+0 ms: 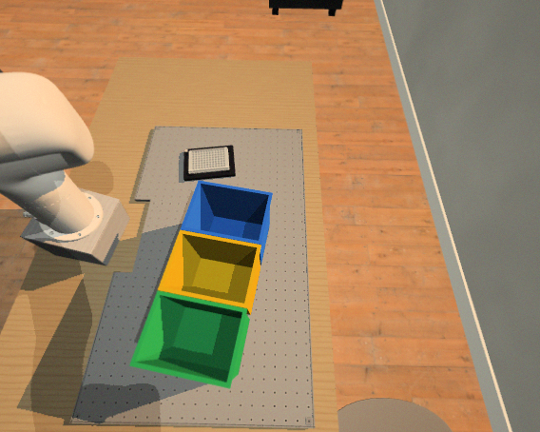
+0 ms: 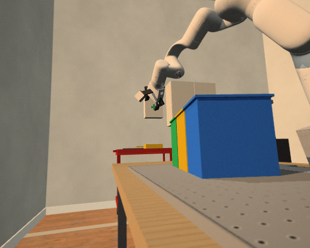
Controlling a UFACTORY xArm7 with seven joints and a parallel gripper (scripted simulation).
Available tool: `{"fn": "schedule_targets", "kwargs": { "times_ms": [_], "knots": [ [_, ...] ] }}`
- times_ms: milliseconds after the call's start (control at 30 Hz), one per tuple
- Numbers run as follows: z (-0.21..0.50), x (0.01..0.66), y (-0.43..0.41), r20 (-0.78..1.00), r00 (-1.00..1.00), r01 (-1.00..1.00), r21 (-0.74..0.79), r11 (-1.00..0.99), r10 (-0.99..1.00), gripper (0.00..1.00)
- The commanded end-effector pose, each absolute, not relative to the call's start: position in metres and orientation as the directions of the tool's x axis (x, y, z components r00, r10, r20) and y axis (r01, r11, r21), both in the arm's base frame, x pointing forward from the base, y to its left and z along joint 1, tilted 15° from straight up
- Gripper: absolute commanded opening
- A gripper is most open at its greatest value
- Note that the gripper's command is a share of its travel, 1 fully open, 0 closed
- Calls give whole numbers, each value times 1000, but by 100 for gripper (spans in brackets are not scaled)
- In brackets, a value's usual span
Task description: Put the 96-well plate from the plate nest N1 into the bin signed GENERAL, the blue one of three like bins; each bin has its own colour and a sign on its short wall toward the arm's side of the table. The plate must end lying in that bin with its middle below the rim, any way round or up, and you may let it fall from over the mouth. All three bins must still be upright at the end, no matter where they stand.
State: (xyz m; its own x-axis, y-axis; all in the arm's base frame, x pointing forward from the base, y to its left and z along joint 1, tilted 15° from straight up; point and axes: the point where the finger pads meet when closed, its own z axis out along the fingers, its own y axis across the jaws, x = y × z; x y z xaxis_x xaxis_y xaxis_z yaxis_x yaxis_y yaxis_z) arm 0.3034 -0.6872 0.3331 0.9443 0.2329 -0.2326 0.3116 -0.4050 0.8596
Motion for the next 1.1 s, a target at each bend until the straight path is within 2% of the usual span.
{"fn": "schedule_targets", "kwargs": {
  "times_ms": [0, 433, 567, 1067],
  "knots": [
    [338, 320, -675, -126, 957, 232, 870, -435, 261, 100],
    [341, 363, -642, -125, 957, 232, 870, -435, 261, 100],
    [341, 378, -628, -1, 956, 151, 857, -492, 292, 100],
    [341, 422, -584, -1, 956, 151, 857, -493, 292, 100]
  ]
}}
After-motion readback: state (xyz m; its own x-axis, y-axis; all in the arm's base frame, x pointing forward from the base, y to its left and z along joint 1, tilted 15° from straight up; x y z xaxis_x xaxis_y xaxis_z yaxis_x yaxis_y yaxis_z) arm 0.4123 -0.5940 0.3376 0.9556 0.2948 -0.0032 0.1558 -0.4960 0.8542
